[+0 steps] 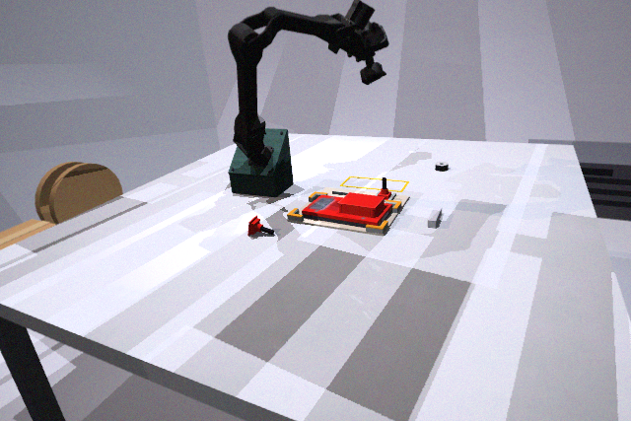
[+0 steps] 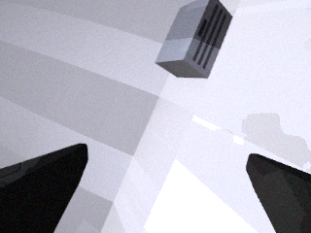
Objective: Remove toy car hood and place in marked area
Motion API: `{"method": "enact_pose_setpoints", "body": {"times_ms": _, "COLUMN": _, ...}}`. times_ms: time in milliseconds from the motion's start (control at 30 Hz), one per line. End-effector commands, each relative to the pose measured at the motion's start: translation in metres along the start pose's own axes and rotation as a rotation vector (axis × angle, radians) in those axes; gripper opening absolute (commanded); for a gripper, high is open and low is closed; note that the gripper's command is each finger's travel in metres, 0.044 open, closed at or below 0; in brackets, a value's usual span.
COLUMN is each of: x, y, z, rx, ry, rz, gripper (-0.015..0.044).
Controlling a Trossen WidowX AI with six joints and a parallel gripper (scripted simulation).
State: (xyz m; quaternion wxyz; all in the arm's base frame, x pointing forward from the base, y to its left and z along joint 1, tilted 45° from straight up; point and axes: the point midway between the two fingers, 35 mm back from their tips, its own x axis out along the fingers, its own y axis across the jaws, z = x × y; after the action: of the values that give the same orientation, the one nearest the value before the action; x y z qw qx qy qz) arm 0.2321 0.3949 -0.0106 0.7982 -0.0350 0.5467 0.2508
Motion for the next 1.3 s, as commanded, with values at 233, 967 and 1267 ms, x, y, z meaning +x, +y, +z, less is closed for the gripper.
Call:
{"method": "enact_pose_setpoints", "body": {"times_ms": 233, "x": -0.032, "y": -0.131, "z": 0.042, "rx": 0.083, "ry": 0.017, "rz": -0.365, "gripper": 0.044}}
{"method": "enact_pose_setpoints", "body": {"times_ms": 967, "x": -0.192, "y": -0.365, "z": 0.018, "rx": 0.196, "ry": 0.368, "rz": -1.023, "gripper": 0.044}}
{"method": "enact_pose_setpoints", "body": {"times_ms": 1267, "x": -0.213, "y": -0.382, "z": 0.01, "rx": 0.201, "ry": 0.421, "rz": -1.069, "gripper": 0.044}}
